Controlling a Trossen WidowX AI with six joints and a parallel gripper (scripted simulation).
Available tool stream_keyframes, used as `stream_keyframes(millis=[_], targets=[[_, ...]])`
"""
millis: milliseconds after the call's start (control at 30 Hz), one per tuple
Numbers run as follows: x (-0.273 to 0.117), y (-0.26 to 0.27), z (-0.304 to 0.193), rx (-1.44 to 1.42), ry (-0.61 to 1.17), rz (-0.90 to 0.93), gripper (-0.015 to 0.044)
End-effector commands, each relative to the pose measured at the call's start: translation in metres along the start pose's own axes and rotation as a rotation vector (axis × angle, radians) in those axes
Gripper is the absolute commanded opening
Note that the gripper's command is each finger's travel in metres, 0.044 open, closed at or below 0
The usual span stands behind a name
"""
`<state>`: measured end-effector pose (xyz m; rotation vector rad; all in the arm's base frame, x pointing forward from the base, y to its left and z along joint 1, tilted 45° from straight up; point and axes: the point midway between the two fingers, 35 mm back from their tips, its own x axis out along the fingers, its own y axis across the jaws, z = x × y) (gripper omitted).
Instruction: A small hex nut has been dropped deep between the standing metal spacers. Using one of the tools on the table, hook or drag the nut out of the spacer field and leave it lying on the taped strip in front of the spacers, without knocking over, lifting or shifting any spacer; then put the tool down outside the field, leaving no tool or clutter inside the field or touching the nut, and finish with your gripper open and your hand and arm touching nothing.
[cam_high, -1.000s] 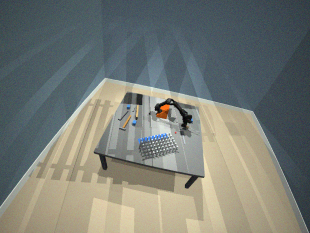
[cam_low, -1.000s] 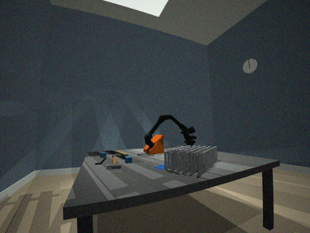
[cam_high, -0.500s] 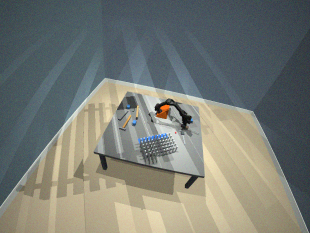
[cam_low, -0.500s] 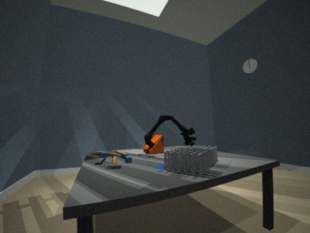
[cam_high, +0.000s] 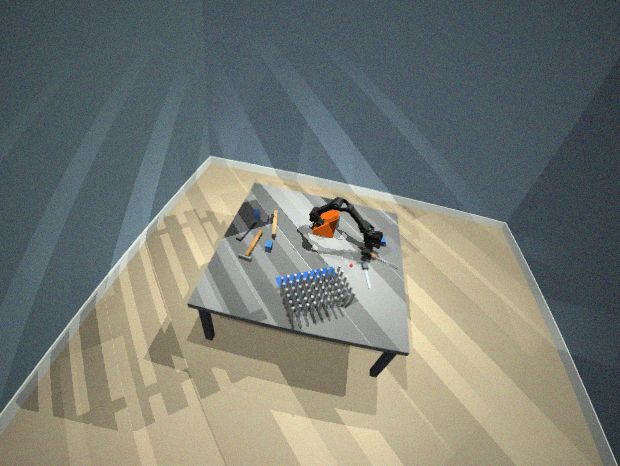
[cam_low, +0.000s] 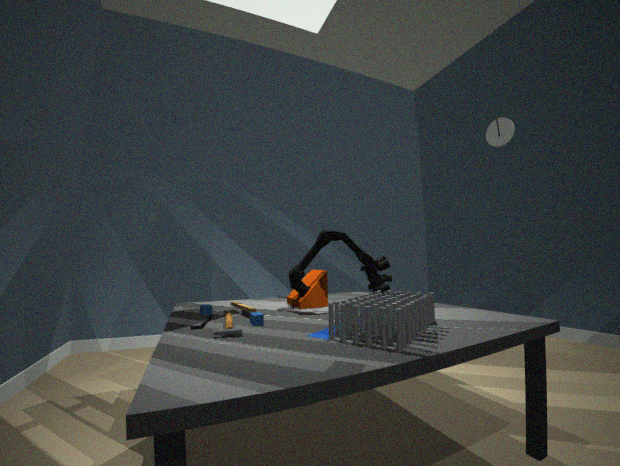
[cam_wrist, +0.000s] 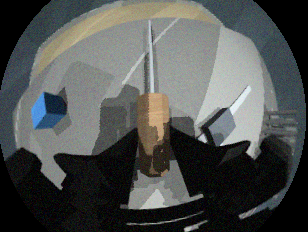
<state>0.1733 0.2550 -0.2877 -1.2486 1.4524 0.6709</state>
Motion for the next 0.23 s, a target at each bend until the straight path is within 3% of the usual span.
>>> stream_keyframes(millis=[0, 200], targets=[[-0.0003, 0.0000, 0.0003, 0.000, 0.000, 0.000, 0.0289], [-0.0003, 0.0000, 0.0003, 0.000, 0.000, 0.000, 0.0440]])
